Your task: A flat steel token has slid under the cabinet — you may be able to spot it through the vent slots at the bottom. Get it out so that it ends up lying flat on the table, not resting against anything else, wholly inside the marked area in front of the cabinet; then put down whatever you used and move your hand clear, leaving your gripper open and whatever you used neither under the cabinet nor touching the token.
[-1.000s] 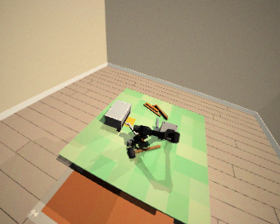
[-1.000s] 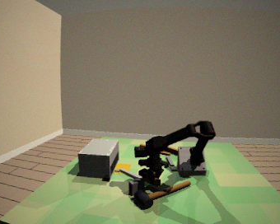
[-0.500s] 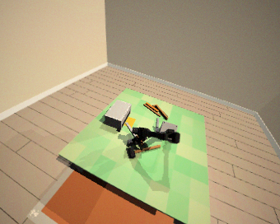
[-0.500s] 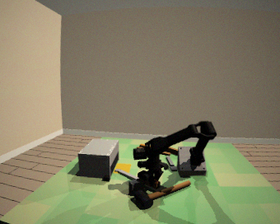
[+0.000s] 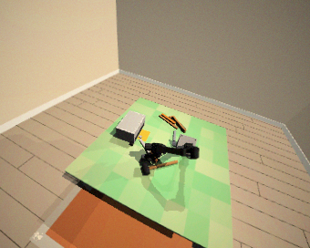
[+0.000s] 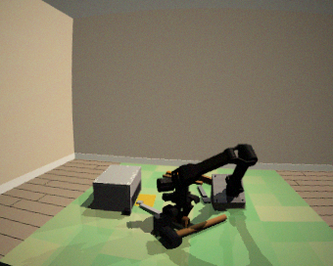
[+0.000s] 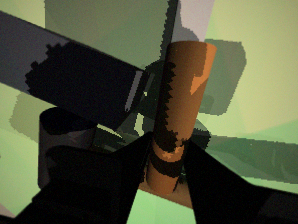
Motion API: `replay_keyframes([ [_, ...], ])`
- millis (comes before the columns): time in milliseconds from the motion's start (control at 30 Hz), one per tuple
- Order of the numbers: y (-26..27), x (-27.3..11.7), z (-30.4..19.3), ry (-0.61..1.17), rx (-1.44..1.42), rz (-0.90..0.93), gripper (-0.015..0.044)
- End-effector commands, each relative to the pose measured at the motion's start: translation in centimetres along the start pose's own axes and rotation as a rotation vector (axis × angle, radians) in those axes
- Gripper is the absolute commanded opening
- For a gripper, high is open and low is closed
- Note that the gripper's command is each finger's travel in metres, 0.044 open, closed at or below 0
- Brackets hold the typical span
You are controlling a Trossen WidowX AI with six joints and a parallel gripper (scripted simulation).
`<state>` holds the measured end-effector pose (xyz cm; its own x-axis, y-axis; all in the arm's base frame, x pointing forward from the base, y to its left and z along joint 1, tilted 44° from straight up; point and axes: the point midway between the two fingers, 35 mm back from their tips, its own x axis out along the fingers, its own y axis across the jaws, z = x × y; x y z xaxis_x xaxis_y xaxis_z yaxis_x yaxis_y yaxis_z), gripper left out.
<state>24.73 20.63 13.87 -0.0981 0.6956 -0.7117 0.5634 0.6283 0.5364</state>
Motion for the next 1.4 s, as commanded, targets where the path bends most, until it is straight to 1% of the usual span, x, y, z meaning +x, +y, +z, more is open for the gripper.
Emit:
replay_keyframes([
  [0, 0.7, -0.4, 0.2, -0.021, 0.002, 0.005, 0.0000],
  [800, 3.1, -0.4, -0.8, -0.021, 0.001, 0.007, 0.0000],
  [1100, 3.1, 0.4, -0.8, -0.020, 0.001, 0.008, 0.0000],
  [1333, 3.0, 0.5, -1.1, -0.006, -0.002, 0.001, 0.0184],
  [1367, 3.0, 0.5, -1.1, -0.005, -0.002, 0.000, 0.0200],
])
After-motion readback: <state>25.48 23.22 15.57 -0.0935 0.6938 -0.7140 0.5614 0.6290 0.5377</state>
